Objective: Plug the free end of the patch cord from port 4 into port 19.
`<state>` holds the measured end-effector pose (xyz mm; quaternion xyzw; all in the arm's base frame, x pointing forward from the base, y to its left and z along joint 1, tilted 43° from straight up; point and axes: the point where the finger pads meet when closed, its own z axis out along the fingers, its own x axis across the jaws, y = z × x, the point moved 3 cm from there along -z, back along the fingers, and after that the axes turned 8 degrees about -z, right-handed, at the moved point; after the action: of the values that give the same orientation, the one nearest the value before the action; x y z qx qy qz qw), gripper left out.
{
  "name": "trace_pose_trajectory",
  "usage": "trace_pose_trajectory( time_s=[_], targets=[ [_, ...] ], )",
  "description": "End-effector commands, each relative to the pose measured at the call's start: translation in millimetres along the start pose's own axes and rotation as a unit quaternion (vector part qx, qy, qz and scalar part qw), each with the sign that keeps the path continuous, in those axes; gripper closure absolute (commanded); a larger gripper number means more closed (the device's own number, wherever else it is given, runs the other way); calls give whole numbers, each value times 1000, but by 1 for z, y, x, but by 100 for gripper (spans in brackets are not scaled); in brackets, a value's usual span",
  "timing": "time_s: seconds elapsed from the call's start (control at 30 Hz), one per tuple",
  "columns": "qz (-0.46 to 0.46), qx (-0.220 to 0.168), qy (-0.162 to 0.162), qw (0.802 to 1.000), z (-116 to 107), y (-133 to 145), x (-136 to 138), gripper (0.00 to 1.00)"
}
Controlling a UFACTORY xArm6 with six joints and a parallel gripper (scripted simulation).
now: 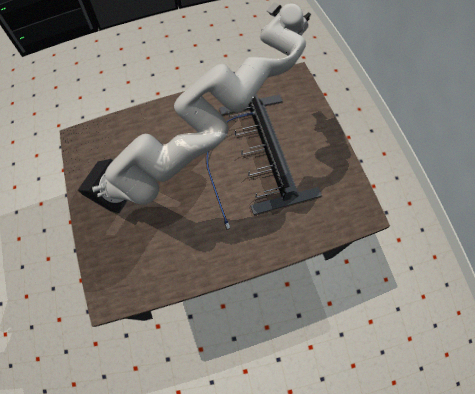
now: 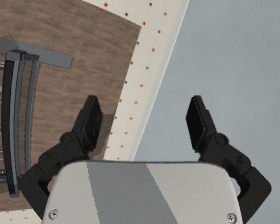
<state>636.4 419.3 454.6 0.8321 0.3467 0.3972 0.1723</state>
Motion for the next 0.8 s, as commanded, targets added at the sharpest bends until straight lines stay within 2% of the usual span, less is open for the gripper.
trace_pose_trajectory(
  time_s=[0.0, 0.6, 0.77],
  targets=[
    [0, 0, 2, 1000, -2, 0, 2, 0],
    [0, 0, 2, 1000, -2, 1, 1, 0],
    [4, -4, -4, 1000, -1, 17, -6, 0]
  ],
)
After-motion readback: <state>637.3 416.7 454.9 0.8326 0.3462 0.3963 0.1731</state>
